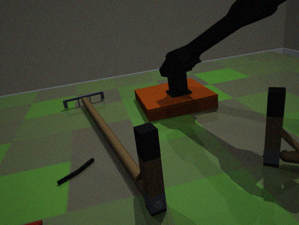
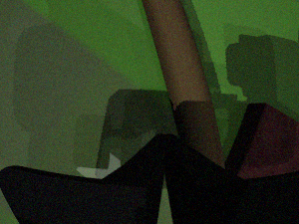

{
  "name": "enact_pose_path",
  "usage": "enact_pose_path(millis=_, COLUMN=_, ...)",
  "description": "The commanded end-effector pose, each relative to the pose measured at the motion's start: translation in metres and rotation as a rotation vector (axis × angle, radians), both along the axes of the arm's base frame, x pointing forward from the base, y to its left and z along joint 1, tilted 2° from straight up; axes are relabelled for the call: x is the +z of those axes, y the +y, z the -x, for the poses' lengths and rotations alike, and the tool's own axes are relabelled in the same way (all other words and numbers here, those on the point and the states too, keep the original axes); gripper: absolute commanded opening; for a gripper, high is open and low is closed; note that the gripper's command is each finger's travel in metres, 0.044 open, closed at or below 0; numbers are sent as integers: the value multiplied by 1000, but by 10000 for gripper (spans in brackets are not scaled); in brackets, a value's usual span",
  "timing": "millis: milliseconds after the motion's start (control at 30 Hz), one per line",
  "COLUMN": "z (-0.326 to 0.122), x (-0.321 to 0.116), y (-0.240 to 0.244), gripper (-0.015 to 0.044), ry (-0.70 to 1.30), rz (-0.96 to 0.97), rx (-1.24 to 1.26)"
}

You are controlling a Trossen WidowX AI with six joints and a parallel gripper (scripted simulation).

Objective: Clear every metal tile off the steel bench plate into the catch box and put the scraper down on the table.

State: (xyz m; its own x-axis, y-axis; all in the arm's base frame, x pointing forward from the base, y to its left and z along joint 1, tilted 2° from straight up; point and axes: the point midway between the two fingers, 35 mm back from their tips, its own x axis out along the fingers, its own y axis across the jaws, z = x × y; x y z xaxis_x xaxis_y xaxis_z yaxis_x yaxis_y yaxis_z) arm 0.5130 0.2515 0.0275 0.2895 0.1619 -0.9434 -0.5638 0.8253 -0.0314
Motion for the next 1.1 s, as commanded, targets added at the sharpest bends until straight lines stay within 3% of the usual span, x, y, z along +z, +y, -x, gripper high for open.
enact_pose_path(millis=0, z=1, x=19, y=1, gripper=0, ry=-20, rz=-10, rx=-1)
enact_pose_path(millis=367, z=5, x=50, y=1, gripper=0, ry=-44, rz=-22, rx=-1)
enact_pose_path(millis=900, z=35, x=136, y=24, gripper=0, ry=-135, rz=-79, rx=0)
enact_pose_path(millis=1067, z=36, x=138, y=25, gripper=0, ry=-138, rz=-81, rx=-1)
